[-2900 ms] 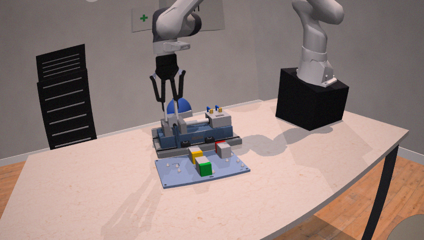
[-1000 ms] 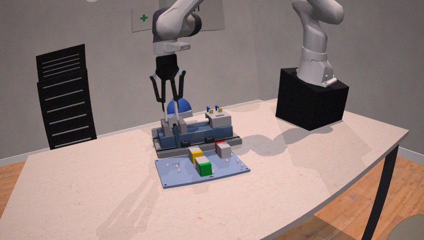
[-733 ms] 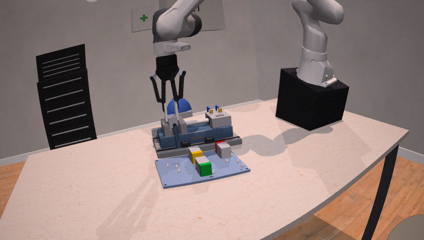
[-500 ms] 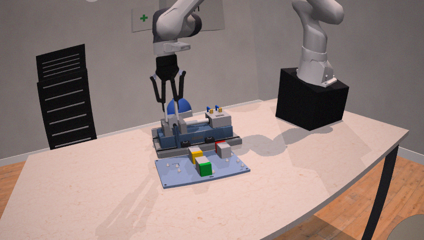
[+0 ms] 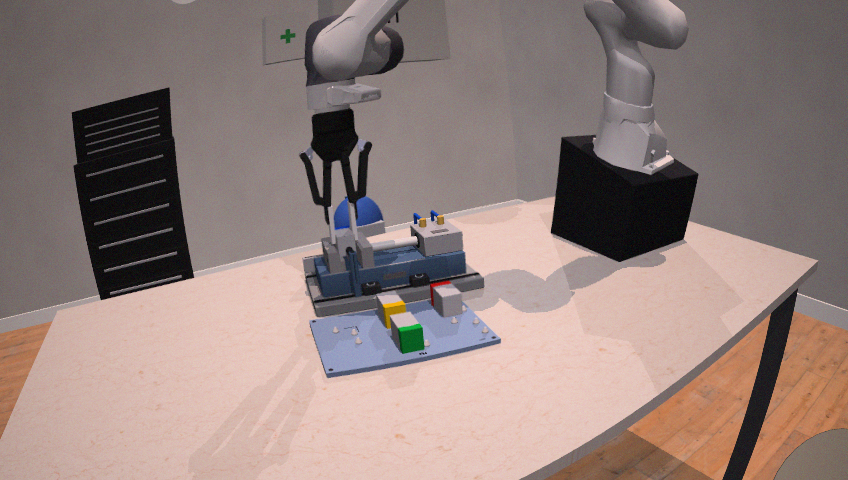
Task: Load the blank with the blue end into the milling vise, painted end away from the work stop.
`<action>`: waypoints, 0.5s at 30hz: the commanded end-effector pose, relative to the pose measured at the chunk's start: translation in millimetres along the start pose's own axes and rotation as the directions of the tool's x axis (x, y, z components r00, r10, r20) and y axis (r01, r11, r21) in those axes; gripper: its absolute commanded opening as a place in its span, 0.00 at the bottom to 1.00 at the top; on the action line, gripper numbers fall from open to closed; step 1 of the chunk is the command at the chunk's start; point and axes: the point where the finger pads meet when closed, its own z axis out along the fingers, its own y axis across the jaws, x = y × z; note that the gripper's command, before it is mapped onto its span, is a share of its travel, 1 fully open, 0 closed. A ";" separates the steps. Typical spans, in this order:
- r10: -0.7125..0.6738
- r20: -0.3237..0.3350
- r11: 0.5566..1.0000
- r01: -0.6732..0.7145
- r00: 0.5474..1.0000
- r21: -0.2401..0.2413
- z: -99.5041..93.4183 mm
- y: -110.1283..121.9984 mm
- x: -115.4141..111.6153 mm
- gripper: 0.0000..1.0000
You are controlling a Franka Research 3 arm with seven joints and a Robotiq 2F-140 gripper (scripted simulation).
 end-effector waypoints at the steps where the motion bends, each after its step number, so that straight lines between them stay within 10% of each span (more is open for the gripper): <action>1: -0.001 0.000 1.000 0.001 1.000 -0.004 0.0 1.4 -0.6 0.00; 15: -0.001 0.000 1.000 0.001 1.000 -0.004 -0.2 1.8 -0.8 0.00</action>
